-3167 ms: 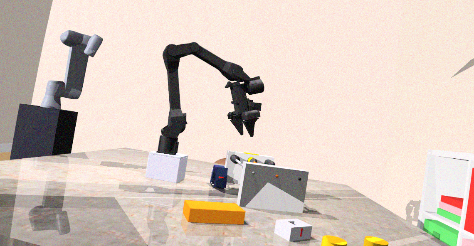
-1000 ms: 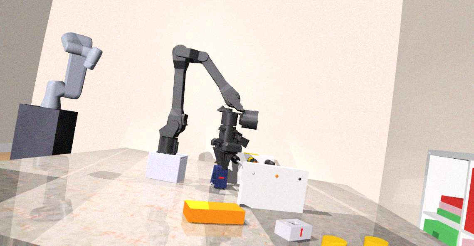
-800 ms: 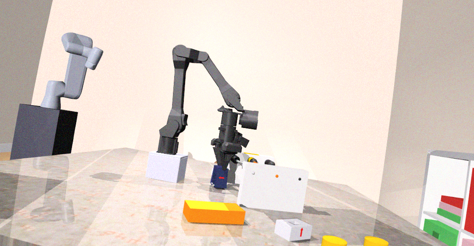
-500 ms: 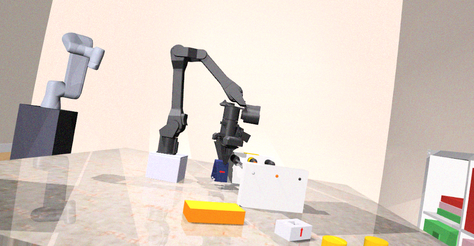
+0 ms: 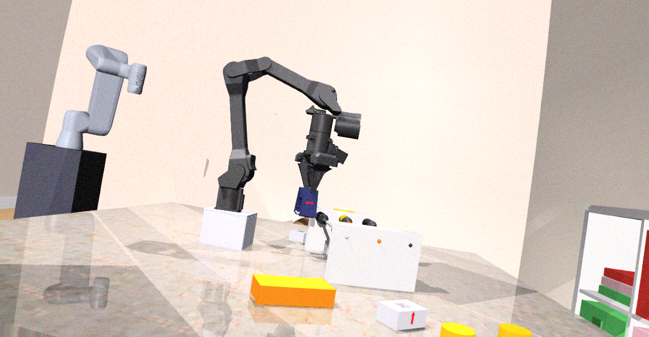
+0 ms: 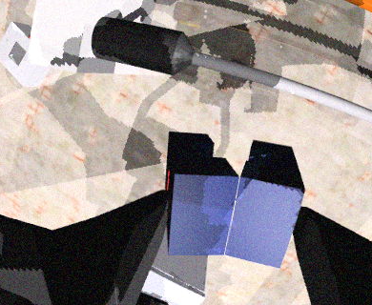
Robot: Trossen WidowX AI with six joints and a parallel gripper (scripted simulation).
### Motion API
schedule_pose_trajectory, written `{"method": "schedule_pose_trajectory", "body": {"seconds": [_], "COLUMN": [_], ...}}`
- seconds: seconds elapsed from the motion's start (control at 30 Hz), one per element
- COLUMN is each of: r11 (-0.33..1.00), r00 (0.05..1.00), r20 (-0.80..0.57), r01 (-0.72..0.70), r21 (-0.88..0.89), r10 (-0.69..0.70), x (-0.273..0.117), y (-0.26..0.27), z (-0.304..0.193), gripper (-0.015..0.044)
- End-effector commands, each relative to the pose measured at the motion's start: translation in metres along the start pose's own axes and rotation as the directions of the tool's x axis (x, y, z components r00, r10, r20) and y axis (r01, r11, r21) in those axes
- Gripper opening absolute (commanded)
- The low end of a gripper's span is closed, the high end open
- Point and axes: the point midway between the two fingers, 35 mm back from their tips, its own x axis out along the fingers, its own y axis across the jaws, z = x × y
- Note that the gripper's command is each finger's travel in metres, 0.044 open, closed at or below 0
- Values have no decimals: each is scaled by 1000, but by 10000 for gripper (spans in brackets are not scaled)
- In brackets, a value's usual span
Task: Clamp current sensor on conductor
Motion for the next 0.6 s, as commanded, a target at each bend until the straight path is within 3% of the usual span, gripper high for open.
{"method": "schedule_pose_trajectory", "body": {"seconds": [0.0,0.2,0.57], "r11": [1000,999,920], "r00": [1000,1000,1000], "r20": [14,14,16], "r01": [8,7,1], "r21": [-5,49,391], "r10": [-8,-8,-8], "x": [-19,-22,-25], "y": [0,0,-6], "z": [-2,1,27], "gripper": [0,0,0]}}
